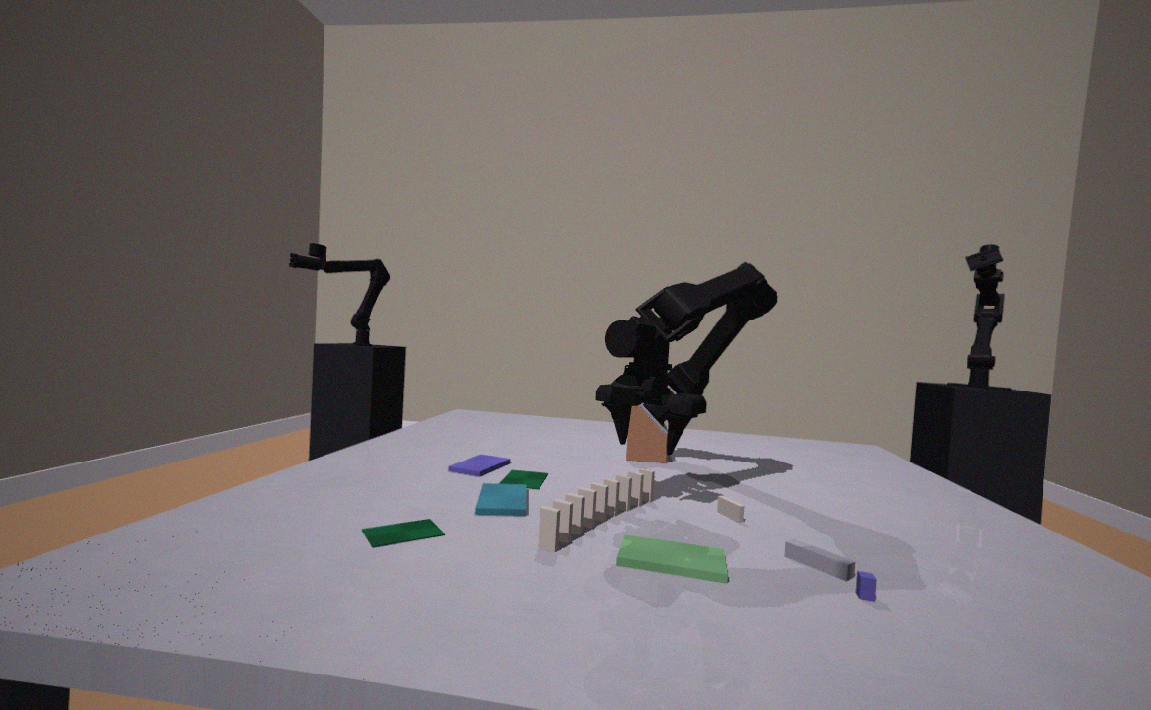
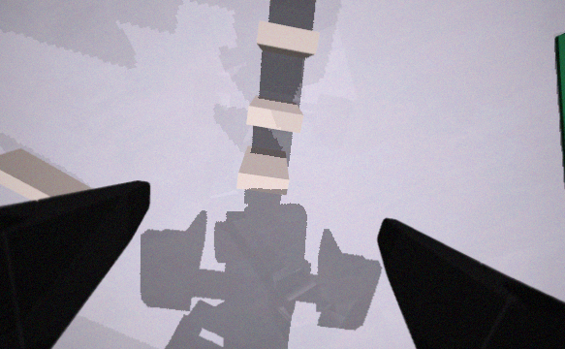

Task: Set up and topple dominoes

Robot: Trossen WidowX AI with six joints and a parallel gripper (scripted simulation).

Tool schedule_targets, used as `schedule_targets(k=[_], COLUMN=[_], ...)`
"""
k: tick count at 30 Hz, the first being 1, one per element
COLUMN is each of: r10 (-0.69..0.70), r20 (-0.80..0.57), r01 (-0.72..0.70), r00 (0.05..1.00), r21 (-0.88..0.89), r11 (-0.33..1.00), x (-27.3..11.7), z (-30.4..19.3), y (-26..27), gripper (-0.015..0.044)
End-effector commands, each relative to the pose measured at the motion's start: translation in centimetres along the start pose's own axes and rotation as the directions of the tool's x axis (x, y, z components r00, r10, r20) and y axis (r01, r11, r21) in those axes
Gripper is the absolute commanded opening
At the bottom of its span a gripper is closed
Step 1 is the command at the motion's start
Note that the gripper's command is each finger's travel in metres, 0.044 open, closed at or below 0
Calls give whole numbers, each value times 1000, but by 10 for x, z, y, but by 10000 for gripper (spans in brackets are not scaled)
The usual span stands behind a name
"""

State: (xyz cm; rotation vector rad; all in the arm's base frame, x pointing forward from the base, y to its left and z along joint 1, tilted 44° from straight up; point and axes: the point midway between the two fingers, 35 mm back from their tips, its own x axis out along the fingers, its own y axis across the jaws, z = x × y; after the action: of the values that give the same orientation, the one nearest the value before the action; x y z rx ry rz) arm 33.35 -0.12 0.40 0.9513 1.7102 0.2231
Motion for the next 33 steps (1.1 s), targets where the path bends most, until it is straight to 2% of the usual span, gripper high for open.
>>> schedule_targets(k=[1,11,15,19,24,26,33], r10=[-1,-2,-30,-40,2,10,10], r20=[13,12,20,30,12,6,6], r01=[1,3,33,50,9,1,1], r00=[1000,1000,999,999,1000,1000,1000], r21=[-14,-20,-195,-525,-855,-888,-889], r11=[1000,1000,980,849,519,459,458], x=[-68,-72,-60,-35,-4,1,1], z=[-5,-6,-7,-12,-30,-35,-34], y=[2,3,29,80,149,159,158], gripper=[440,440,440,440,440,440,440])
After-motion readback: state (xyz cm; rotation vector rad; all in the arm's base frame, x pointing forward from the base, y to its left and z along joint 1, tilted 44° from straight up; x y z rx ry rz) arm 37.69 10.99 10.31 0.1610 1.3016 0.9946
